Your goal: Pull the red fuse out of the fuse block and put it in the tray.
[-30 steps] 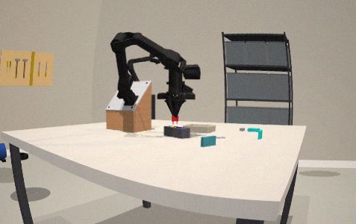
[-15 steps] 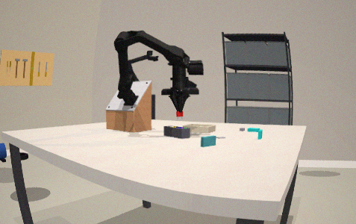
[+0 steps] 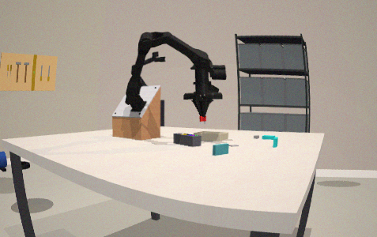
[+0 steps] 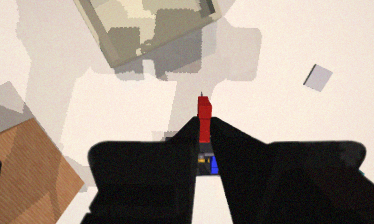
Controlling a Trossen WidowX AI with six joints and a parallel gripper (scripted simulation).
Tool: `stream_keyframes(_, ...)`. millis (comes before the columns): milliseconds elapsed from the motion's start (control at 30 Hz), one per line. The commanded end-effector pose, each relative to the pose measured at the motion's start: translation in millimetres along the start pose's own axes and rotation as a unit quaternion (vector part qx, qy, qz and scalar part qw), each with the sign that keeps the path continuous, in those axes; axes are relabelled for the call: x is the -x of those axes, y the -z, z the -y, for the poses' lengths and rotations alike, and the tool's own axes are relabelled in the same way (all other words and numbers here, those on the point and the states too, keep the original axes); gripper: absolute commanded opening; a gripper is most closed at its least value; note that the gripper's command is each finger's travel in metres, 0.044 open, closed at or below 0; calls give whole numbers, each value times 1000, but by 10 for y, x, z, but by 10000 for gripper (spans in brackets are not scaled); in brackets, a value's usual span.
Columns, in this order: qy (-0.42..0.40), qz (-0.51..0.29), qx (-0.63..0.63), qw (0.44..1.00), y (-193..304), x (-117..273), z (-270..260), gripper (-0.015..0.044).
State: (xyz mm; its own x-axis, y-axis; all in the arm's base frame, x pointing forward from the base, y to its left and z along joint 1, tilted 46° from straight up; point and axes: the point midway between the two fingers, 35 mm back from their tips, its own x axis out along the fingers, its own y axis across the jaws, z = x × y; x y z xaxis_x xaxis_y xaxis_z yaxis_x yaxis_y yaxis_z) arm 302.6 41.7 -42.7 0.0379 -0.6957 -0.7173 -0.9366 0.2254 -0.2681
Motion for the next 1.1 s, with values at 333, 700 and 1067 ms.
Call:
stream_keyframes(333,-4,-4,0,1000,-654,-46,-309,0)
stream_keyframes(700,-3,-9,-2,1000,-1030,-104,-572,0)
stream_keyframes(1067,-3,-9,-2,1000,-1031,-259,-568,0)
